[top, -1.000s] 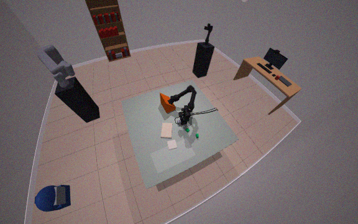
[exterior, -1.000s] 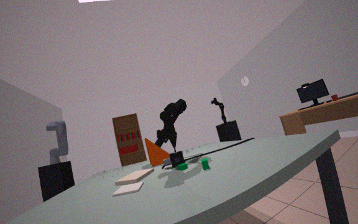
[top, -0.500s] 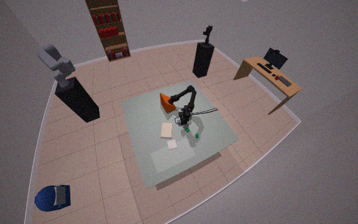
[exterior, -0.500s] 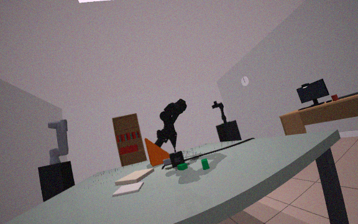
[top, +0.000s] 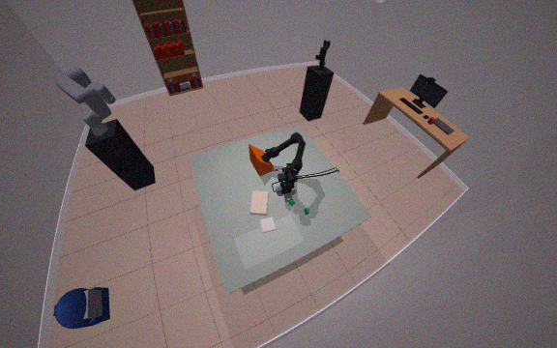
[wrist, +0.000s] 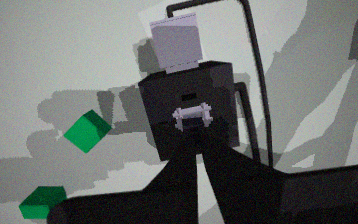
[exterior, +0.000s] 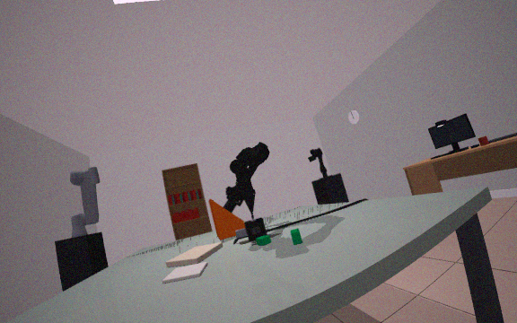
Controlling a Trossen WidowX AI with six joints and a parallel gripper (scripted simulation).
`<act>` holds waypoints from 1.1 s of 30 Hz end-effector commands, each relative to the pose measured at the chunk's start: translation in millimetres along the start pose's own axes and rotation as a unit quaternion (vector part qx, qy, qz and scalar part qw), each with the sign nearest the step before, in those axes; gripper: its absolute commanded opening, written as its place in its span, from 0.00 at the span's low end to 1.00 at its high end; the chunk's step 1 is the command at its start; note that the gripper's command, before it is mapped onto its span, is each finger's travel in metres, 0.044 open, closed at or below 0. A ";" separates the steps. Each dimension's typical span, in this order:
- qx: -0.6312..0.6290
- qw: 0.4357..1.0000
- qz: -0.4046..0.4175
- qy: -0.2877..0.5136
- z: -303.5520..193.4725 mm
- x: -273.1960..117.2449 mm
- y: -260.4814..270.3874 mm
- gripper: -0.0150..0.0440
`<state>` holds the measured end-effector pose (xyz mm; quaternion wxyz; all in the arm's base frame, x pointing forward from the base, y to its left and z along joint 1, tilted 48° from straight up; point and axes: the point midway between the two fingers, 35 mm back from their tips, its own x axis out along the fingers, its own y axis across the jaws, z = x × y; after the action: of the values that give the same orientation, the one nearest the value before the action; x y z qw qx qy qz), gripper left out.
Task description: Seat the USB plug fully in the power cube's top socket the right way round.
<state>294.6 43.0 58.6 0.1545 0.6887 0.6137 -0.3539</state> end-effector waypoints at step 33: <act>-0.003 1.000 0.001 -0.002 -0.5 -24.1 0.9 0.25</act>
<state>294.5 26.8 73.3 0.1538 0.6888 0.6136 -0.3540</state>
